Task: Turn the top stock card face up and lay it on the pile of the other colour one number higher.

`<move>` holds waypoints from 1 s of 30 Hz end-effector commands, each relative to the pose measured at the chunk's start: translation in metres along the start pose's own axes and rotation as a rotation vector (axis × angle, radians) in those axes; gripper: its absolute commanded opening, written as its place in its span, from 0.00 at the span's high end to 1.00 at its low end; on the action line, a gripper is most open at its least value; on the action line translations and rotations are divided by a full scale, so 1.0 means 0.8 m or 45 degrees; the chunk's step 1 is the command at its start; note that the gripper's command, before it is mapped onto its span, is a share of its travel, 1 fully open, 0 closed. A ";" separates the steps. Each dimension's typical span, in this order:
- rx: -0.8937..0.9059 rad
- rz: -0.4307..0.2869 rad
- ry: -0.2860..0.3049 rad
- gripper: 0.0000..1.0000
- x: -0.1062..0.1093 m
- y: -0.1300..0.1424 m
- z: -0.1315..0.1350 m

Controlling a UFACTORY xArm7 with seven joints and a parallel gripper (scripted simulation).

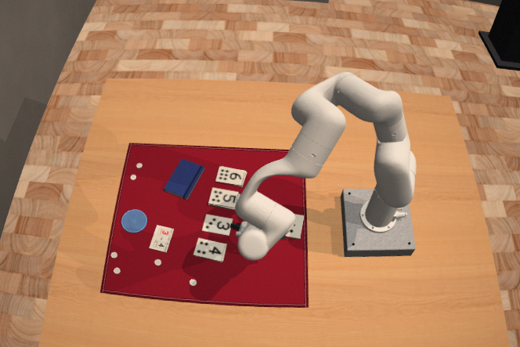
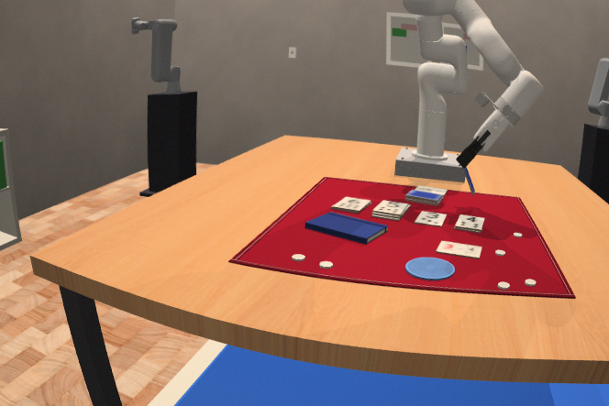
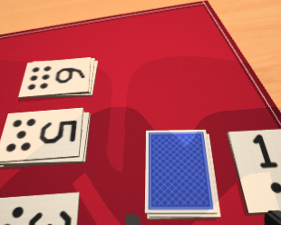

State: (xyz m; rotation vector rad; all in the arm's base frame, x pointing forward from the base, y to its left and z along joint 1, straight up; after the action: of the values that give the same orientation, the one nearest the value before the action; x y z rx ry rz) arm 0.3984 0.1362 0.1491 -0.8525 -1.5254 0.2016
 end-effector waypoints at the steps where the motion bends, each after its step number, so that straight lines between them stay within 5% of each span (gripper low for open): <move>1: 0.004 0.301 0.007 0.26 -0.002 0.031 0.003; 13: 0.015 0.688 -0.078 0.26 -0.018 0.068 0.012; 30: 0.020 0.866 -0.118 0.26 -0.029 0.083 0.016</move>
State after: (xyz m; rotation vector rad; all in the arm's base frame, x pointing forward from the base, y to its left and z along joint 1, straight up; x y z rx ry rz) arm 0.4094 0.1726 0.0896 -1.3306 -1.2700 0.7443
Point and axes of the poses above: the point where the finger pads meet when closed, its own x axis back along the fingers, its own z axis across the jaws, y = z × x, the point moved 9 cm from there along x, back along the fingers, and after that the axes turned 11 degrees about -x, right-handed, at the moved point
